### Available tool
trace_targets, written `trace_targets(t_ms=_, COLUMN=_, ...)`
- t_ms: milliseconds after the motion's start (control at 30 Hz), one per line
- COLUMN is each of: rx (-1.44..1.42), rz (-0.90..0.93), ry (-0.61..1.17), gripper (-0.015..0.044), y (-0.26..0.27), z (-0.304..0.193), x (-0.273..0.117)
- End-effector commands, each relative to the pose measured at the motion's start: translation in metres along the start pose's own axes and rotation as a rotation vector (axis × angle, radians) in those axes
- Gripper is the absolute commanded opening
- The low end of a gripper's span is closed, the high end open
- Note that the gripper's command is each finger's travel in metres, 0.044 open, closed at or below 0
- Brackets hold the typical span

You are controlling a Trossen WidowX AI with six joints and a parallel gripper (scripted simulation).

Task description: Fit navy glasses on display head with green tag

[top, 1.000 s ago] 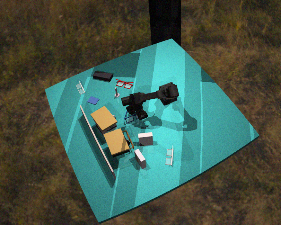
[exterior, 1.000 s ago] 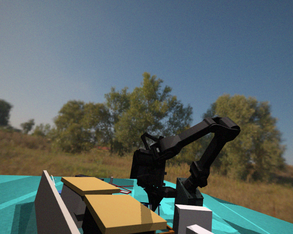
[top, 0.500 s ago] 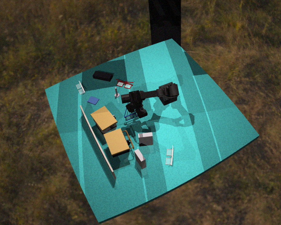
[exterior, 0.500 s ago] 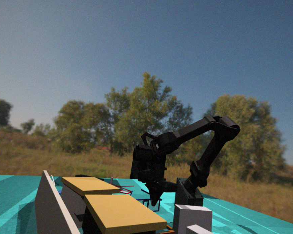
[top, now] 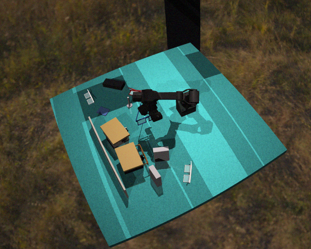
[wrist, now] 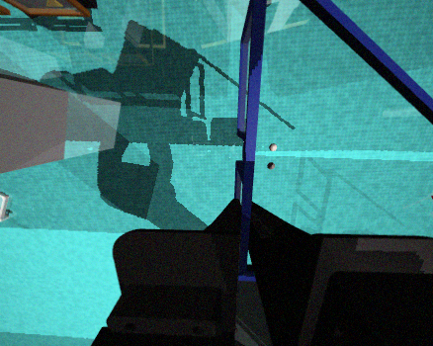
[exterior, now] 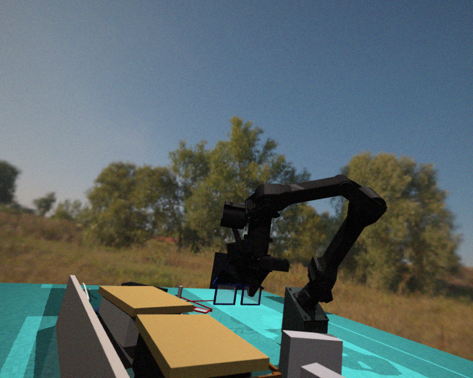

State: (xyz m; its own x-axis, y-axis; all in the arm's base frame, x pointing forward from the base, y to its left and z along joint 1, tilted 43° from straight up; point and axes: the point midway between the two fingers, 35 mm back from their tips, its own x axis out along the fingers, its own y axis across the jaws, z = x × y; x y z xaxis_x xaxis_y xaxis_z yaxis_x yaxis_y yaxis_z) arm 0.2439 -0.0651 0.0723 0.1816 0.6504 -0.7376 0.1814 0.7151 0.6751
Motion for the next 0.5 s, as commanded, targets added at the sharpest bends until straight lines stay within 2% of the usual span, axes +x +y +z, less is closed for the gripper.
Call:
trace_targets(t_ms=0, rx=-0.008, rz=-0.003, ry=0.004, gripper=0.0000, y=-0.001, z=0.001, x=-0.003)
trace_targets(t_ms=467, rx=-0.006, rz=-0.020, ry=0.001, gripper=0.0000, y=-0.065, z=0.020, x=-0.011)
